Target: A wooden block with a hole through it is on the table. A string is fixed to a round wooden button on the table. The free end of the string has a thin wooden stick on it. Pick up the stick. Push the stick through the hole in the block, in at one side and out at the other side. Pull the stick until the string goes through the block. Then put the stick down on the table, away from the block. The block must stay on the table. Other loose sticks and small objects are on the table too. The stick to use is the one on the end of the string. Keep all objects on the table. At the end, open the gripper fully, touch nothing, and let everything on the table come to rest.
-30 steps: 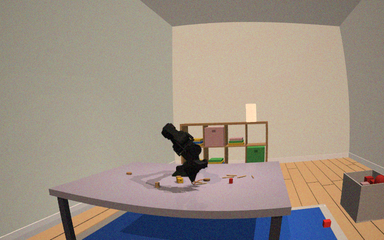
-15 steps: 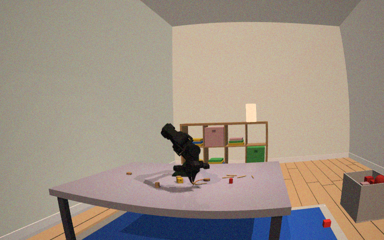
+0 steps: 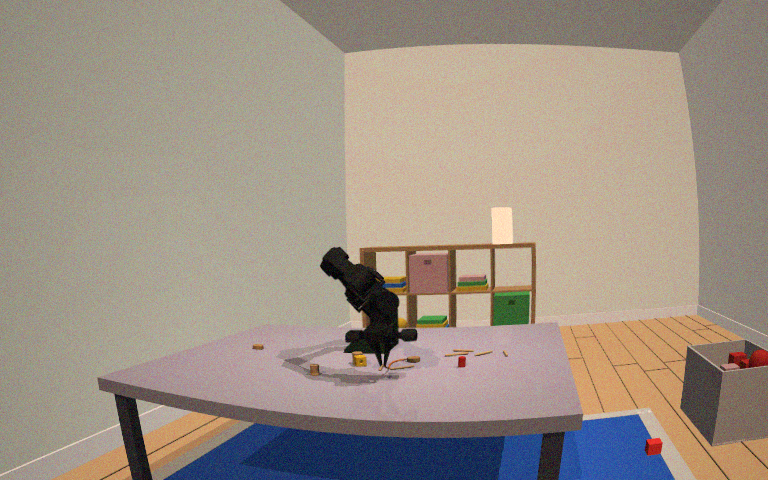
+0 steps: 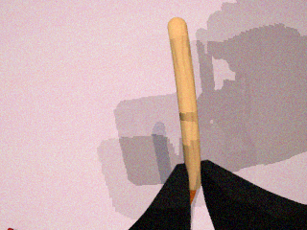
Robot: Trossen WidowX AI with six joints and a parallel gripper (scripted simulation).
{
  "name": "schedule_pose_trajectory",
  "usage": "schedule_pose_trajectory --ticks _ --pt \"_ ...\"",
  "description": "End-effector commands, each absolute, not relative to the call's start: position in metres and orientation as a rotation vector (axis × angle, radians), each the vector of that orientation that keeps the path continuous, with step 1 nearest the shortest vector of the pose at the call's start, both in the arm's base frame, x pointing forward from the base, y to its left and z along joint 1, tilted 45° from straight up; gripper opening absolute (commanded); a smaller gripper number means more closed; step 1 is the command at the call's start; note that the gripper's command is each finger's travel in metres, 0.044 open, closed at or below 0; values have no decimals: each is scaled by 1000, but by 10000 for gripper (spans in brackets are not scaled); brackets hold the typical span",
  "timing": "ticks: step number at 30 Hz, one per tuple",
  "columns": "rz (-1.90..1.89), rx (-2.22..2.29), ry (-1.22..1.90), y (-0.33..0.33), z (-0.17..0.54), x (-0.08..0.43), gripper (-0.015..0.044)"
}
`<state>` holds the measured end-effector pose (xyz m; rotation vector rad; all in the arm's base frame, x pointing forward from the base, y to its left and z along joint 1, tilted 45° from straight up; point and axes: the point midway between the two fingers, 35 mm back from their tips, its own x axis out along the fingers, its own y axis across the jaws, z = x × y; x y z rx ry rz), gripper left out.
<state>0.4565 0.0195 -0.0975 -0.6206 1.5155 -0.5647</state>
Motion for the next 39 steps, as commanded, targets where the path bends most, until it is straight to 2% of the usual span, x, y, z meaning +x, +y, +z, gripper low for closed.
schedule_pose_trajectory --ticks 1,39 --pt "-657 -530 1468 16 -98 456 0" --pt "-1346 377 857 4 -97 454 0"
